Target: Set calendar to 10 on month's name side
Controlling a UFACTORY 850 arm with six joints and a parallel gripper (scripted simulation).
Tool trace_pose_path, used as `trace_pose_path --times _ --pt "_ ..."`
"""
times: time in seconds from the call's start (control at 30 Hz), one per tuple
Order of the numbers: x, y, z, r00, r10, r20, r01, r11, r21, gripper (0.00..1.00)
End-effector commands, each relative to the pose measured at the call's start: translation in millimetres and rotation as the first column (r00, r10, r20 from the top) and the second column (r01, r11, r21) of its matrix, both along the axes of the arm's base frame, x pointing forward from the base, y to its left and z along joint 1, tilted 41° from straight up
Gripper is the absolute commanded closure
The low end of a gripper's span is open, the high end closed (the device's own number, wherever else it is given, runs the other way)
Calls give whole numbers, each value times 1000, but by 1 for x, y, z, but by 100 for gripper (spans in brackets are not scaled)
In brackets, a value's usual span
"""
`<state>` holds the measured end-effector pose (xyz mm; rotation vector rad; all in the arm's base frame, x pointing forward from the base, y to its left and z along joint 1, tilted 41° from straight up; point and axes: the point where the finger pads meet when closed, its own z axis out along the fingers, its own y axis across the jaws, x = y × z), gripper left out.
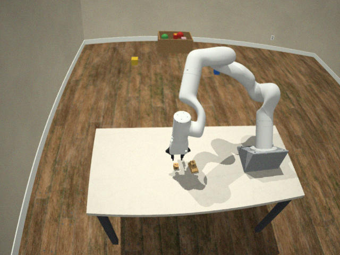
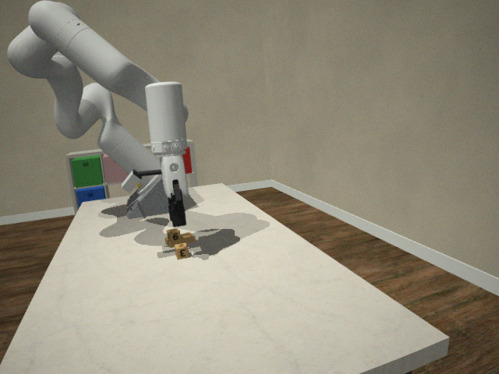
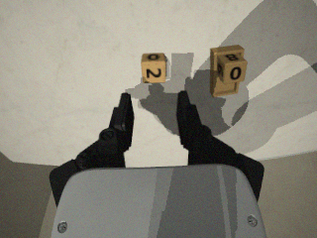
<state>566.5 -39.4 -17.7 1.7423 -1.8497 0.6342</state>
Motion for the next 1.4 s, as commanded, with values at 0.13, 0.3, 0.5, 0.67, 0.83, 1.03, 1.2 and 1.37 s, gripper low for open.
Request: trace_pose_path --times 0.13,0.3,0.5,0.67,0.83,1.03,1.2,1.37 --pt "1 0 0 1000 1 2 -1 1000 0 53" --pt "1 0 0 1000 1 2 -1 1000 0 53" --pt "1 -2 -3 1000 1 2 -1 1000 0 53" --pt "0 -6 -7 1000 1 2 -1 1000 0 53" --pt "0 -8 -10 1000 1 2 -1 1000 0 53" --pt "-1 -14 -17 1000 1 2 -1 1000 0 53" --pt "-1 -20 -23 1000 1 2 -1 1000 0 53" --pt "-1 -23 -26 1000 1 2 -1 1000 0 53"
